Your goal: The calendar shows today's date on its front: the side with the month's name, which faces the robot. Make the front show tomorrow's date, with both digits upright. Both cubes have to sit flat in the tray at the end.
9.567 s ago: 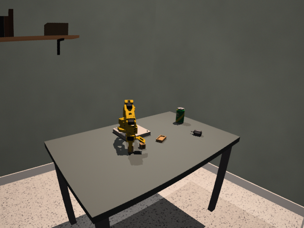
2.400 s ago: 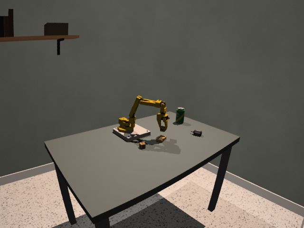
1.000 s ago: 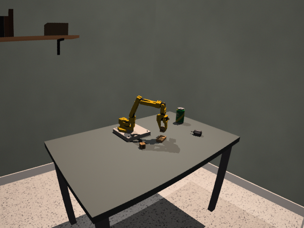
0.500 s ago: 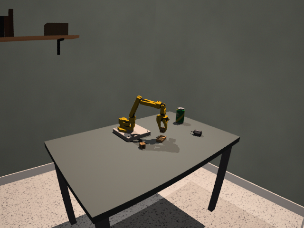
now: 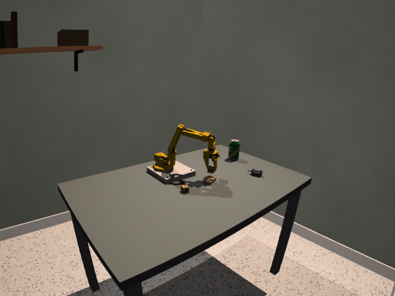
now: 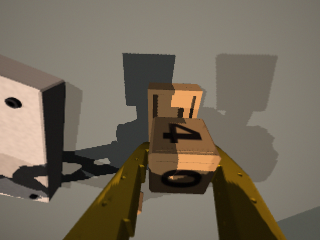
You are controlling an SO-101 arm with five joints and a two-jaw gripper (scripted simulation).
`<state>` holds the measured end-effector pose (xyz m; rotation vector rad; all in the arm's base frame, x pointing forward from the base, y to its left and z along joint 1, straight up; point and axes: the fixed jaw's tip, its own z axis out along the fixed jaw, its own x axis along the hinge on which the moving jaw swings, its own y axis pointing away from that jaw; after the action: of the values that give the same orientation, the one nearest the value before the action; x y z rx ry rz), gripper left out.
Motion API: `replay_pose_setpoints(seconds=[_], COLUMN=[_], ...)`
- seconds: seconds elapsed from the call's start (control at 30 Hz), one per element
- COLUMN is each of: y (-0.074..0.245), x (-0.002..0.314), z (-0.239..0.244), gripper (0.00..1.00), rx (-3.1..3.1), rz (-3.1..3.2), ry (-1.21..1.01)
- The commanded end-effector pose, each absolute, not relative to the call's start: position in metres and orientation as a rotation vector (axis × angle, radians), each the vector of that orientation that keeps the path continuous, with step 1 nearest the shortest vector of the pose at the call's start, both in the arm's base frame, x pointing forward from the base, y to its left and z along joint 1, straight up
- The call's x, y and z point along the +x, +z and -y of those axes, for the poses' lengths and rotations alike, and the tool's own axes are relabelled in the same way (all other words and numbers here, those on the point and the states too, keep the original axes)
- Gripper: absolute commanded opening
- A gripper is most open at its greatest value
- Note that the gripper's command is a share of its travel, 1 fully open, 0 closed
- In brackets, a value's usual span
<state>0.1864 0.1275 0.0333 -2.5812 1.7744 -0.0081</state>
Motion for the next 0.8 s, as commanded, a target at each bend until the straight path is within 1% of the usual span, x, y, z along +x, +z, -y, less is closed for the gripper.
replay_pose_setpoints(seconds=[0.0,0.77], y=[0.0273,0.0206], x=[0.1837,0.1833], z=[-0.1285,-0.1282], gripper=[0.00,0.00], rx=[-2.593,-2.593], rz=[-1.778,-1.777], ry=[0.001,0.001])
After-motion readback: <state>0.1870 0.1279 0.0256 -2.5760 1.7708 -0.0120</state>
